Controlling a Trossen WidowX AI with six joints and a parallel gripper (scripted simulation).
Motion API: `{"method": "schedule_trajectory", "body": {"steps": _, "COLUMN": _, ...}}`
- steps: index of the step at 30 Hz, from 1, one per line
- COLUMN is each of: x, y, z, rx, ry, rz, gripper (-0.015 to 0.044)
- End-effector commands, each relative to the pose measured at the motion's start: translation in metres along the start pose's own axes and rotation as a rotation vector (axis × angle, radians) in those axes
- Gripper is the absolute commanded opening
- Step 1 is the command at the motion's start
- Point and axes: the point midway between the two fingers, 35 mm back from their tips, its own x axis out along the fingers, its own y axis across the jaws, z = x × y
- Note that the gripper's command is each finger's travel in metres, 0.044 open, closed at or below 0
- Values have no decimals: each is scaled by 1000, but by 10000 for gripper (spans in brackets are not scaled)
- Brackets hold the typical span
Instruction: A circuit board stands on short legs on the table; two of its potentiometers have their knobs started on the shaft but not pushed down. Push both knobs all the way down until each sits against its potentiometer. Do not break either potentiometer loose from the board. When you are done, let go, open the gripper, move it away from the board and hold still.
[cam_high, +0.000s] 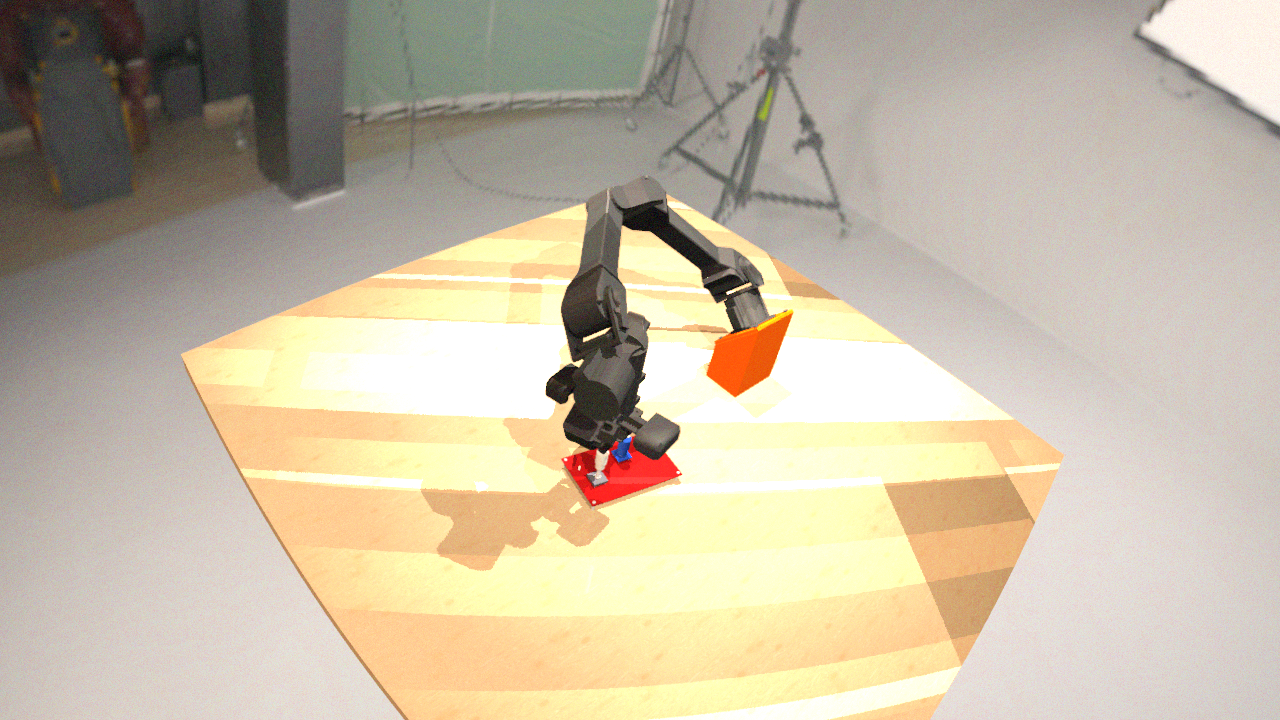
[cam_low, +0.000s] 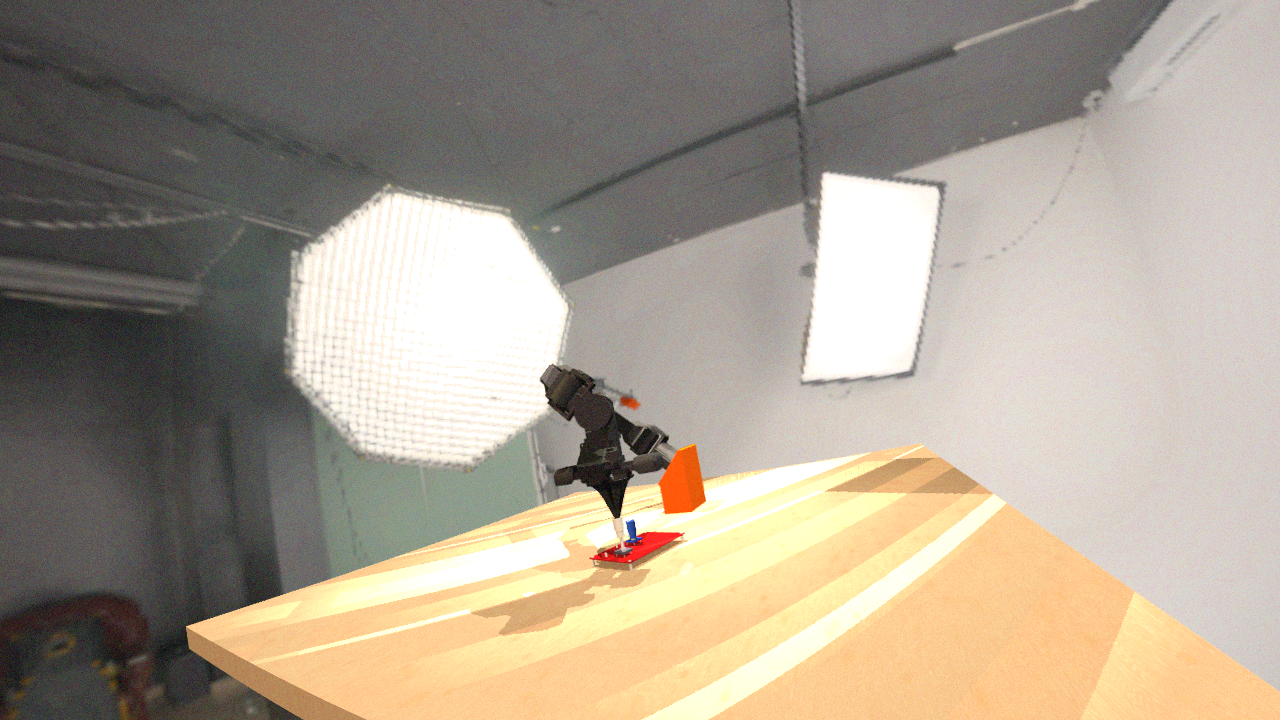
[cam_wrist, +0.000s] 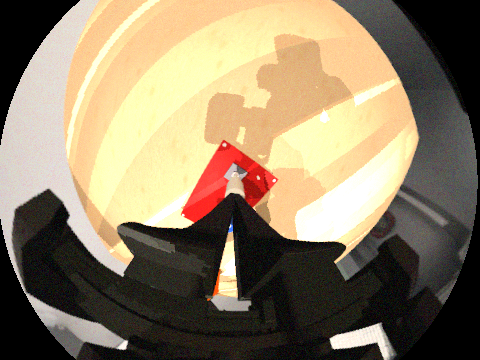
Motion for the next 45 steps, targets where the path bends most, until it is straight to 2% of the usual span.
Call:
{"method": "schedule_trajectory", "body": {"steps": 1, "x": 0, "y": 0, "z": 0, "rx": -3, "ry": -2, "rz": -3, "gripper": 0}}
{"method": "schedule_trajectory", "body": {"steps": 45, "x": 17, "y": -1, "z": 0, "rx": -3, "ry": -2, "rz": -4, "gripper": 0}}
